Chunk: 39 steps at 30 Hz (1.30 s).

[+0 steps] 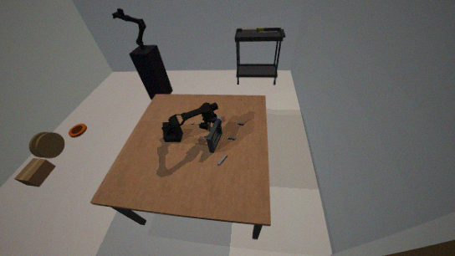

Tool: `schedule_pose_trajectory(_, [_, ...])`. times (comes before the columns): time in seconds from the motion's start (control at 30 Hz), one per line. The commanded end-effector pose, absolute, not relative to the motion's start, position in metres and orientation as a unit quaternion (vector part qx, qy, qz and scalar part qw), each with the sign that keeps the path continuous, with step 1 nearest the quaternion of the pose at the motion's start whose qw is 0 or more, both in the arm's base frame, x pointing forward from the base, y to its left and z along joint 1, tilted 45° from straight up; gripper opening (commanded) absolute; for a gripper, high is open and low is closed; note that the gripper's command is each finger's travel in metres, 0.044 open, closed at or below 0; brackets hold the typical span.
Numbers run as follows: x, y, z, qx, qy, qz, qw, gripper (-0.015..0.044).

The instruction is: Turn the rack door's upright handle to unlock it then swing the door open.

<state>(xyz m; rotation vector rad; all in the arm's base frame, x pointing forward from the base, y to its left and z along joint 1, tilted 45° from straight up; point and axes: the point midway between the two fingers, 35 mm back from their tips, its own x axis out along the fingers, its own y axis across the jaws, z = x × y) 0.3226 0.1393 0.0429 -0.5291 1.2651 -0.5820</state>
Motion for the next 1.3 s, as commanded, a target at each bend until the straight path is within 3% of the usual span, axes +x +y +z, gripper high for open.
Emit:
schedule_pose_trajectory(0.0, [0.3224,0.1389,0.0437,-0.177,0.550,-0.314,0.753,0.0296])
schedule_pose_trajectory(0.5, [0.3224,0.1389,0.0437,0.109,0.398,-0.493,0.766,0.0296])
schedule_pose_trajectory(1.0, [0.3224,0.1389,0.0436,0.379,0.192,-0.604,0.674,0.0296])
schedule_pose_trajectory(1.23, [0.3224,0.1389,0.0436,0.404,0.170,-0.610,0.660,0.0296])
schedule_pose_trajectory(1.27, [0.3224,0.1389,0.0436,0.404,0.170,-0.610,0.660,0.0270])
